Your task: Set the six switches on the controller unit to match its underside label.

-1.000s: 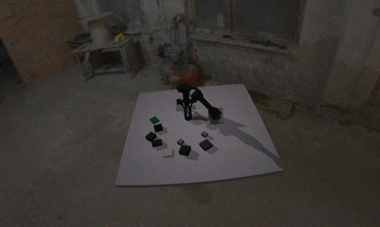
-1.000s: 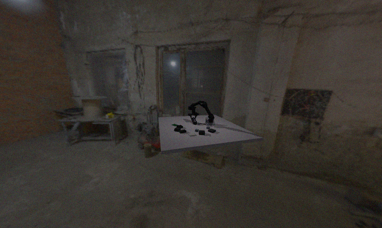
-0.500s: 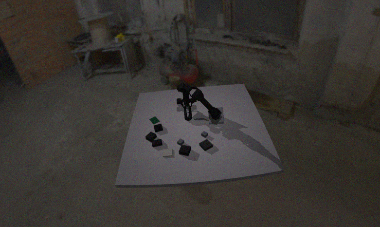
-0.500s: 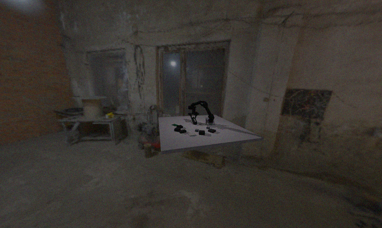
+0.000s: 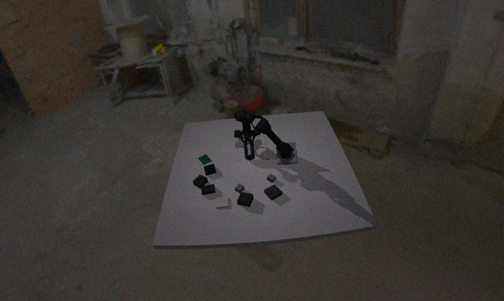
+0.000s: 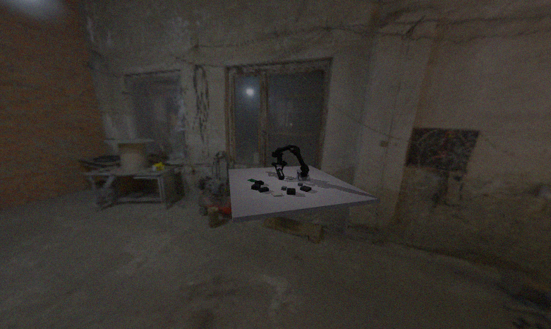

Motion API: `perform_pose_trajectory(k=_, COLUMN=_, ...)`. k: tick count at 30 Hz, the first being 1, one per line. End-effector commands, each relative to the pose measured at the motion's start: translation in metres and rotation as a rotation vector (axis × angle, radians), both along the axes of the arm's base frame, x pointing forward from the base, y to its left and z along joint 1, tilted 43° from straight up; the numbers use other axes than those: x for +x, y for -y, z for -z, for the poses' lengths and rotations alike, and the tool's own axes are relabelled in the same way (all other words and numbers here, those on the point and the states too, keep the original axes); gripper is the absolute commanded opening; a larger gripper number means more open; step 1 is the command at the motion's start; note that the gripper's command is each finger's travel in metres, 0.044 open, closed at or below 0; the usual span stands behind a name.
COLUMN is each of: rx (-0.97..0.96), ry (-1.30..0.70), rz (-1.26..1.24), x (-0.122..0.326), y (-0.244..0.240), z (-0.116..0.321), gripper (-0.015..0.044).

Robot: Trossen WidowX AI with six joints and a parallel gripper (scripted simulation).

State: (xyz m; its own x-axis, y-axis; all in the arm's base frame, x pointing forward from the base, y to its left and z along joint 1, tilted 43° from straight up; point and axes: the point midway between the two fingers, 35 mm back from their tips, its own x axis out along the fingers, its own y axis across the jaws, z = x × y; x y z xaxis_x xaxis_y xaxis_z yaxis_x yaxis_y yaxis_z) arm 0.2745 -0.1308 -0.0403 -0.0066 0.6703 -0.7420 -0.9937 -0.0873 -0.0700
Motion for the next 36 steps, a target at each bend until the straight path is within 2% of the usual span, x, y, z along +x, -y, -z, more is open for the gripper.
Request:
perform_pose_trajectory(k=1, rx=-0.001, ry=0.003, rz=-0.004, x=0.000, y=0.000, z=-0.005, gripper=0.0336)
perform_pose_trajectory(k=36, rx=0.001, ry=0.002, rz=-0.004, x=-0.003, y=-0.006, z=-0.033, gripper=0.0336)
